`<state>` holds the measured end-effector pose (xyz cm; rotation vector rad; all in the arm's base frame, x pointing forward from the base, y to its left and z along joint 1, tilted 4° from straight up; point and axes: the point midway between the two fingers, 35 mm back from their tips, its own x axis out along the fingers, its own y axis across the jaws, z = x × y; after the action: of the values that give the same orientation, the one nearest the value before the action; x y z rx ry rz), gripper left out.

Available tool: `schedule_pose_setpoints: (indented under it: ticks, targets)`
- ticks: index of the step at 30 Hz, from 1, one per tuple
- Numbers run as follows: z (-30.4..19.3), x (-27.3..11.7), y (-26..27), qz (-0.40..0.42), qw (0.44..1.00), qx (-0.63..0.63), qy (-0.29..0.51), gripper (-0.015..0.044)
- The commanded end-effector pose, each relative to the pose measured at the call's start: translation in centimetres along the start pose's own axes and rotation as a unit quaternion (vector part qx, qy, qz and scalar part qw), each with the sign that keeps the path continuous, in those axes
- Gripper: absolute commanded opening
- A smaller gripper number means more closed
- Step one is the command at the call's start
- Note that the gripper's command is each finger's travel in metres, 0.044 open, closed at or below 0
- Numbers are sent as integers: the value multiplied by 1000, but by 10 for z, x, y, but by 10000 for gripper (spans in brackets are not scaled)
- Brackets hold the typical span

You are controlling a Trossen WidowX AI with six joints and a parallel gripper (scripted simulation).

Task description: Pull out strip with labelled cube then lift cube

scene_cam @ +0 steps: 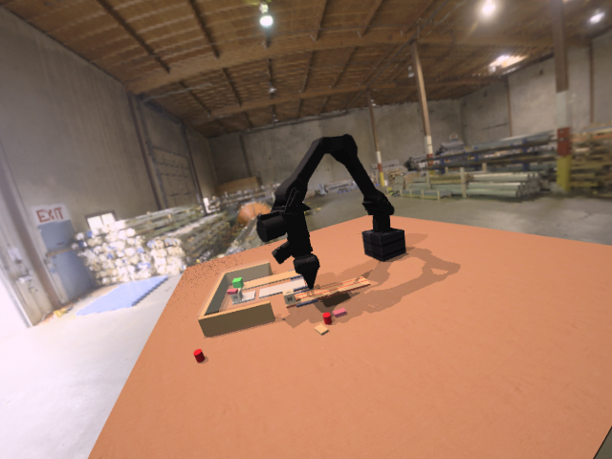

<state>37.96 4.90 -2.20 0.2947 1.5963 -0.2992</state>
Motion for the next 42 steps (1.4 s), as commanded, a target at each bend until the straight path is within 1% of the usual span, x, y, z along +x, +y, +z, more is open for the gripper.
schedule_pose_setpoints:
  ticks: [1,21,28,42]
  targets:
    - [16,-4,1,0,1000,-3,-4,440]
    - [65,-15,2,0,1000,-3,-6,440]
    - [65,-7,3,0,1000,-3,-6,256]
    - [66,16,3,0,1000,-3,-6,250]
